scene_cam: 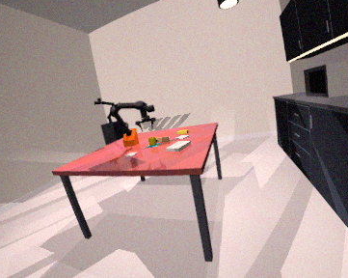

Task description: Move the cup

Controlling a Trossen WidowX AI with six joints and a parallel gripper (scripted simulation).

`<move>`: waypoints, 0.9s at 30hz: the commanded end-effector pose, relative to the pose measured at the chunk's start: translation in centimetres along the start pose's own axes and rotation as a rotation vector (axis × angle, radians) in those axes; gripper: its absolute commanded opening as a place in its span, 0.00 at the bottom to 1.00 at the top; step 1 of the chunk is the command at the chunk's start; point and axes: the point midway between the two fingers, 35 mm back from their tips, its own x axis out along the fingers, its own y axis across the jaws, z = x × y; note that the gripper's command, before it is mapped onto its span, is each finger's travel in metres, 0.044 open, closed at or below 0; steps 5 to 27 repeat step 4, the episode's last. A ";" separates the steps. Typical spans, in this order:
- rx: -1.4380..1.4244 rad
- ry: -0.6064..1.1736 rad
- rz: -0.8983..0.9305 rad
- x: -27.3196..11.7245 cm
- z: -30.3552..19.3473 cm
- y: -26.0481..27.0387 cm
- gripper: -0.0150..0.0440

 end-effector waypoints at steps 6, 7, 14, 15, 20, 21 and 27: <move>0.000 0.000 0.000 0.0 0.0 0.0 1.00; 0.000 0.000 0.000 0.0 0.0 0.0 1.00; 0.000 0.000 0.000 0.0 0.0 0.0 1.00; 0.000 0.000 0.000 0.0 0.0 0.0 1.00; 0.000 0.000 0.000 0.0 0.0 0.0 1.00; 0.000 0.000 0.000 0.0 0.0 0.0 1.00; 0.000 0.000 0.000 0.0 0.0 0.0 1.00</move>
